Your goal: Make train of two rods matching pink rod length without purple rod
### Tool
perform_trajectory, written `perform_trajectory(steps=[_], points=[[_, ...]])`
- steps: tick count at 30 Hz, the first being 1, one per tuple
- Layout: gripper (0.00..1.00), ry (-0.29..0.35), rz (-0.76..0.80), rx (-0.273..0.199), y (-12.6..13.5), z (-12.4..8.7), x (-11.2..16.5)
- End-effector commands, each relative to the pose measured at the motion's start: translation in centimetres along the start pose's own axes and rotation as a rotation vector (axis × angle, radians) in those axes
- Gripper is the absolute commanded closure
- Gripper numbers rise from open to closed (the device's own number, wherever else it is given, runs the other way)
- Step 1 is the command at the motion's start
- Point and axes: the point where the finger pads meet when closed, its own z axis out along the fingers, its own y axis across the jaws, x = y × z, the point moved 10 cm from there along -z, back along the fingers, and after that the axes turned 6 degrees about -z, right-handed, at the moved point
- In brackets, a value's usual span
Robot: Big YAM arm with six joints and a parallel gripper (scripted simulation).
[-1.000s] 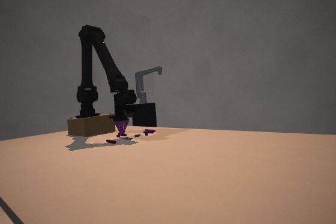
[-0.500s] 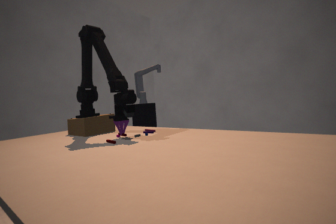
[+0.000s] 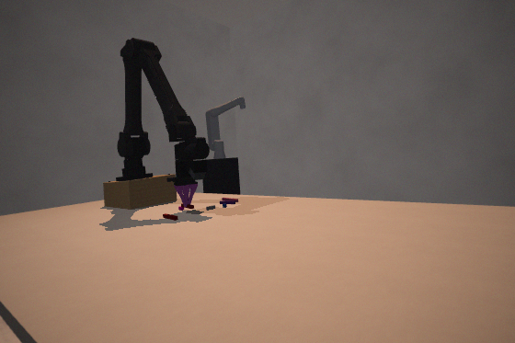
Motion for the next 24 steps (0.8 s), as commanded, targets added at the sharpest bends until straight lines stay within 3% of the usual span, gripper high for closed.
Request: perform_trajectory(steps=[1,24], points=[[0.95,-0.03,-0.005,0.001,-0.28,-0.39,-1.68],[0.95,-0.022,-0.004,0.001,-0.26,-0.22,-1.32]])
